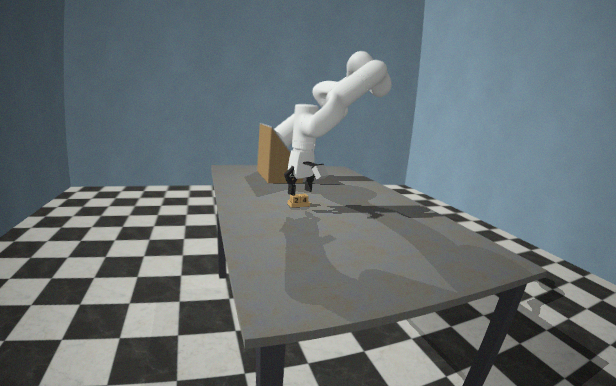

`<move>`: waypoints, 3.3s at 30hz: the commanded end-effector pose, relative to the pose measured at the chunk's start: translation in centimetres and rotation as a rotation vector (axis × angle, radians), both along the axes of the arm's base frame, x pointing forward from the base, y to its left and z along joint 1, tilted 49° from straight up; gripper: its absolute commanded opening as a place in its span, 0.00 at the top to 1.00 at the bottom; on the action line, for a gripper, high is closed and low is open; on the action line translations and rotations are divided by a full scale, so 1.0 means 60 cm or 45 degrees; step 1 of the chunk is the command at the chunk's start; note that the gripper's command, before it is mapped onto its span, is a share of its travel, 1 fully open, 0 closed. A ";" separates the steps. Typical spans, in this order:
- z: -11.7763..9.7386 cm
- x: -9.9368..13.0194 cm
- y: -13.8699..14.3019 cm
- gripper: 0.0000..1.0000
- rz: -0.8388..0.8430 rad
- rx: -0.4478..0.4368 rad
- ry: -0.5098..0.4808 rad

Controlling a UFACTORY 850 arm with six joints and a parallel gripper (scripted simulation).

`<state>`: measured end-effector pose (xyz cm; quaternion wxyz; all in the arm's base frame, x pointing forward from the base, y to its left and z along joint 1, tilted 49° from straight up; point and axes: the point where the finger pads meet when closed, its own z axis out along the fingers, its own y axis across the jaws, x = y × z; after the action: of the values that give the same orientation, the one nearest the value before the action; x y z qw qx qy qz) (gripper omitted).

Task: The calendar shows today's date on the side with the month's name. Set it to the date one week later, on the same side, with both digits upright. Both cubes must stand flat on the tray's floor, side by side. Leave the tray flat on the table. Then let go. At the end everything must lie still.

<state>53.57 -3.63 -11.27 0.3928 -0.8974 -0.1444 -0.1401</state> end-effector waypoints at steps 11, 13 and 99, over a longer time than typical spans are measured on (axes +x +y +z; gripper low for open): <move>0.001 0.001 -0.001 0.00 -0.001 -0.001 -0.002; 0.001 0.001 -0.001 0.00 -0.001 -0.001 -0.002; -0.044 -0.095 -0.023 0.00 -1.088 0.230 1.240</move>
<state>48.02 -4.88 -13.85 0.4047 -0.8242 0.3831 0.1006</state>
